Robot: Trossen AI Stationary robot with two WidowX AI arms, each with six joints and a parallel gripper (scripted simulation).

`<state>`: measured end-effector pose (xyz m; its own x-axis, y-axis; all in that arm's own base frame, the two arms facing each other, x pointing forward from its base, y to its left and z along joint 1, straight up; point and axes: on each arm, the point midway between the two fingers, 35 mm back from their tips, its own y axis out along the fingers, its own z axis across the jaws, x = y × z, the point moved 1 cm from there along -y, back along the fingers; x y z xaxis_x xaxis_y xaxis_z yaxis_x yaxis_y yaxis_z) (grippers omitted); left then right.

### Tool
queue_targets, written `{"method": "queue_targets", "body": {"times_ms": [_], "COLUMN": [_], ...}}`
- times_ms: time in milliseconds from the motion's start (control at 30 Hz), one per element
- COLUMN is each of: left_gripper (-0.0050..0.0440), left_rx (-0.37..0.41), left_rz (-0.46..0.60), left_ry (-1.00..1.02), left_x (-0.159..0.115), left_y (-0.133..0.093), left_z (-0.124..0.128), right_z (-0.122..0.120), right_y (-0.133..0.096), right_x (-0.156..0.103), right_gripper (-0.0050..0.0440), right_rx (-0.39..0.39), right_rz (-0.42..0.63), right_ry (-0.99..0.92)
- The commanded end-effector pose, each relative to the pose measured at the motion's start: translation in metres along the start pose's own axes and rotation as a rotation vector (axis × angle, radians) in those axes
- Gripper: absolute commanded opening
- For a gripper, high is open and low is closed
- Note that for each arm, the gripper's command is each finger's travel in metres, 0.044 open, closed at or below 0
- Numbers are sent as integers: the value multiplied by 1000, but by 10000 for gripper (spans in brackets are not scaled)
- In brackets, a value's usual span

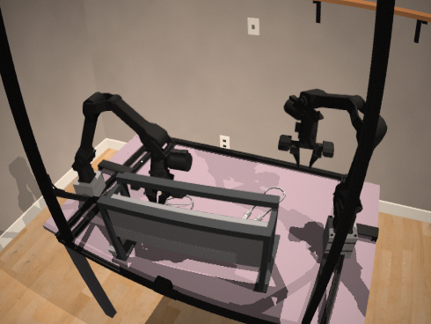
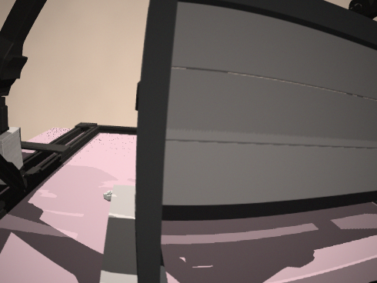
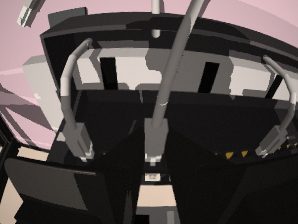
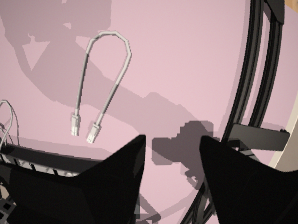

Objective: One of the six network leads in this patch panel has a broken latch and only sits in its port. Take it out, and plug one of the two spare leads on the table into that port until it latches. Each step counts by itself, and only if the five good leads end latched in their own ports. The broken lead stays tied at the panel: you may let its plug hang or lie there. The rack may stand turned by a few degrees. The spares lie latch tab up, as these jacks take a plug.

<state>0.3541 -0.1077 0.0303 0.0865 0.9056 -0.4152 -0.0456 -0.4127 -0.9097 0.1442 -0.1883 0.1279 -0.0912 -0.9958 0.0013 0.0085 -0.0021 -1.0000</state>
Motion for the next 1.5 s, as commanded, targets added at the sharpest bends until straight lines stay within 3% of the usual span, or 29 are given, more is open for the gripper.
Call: {"method": "queue_targets", "body": {"times_ms": [0,1467], "left_gripper": [54,54], "left_rx": [-2,-2], "left_rz": [8,8], "left_ry": [10,10], "left_x": [-8,-16], "left_y": [3,6], "left_z": [0,-1], "right_z": [0,0], "right_y": [0,0], "right_x": [0,0], "right_gripper": [176,176], "right_rx": [0,0], "right_rz": [0,0], "right_ry": [0,0]}}
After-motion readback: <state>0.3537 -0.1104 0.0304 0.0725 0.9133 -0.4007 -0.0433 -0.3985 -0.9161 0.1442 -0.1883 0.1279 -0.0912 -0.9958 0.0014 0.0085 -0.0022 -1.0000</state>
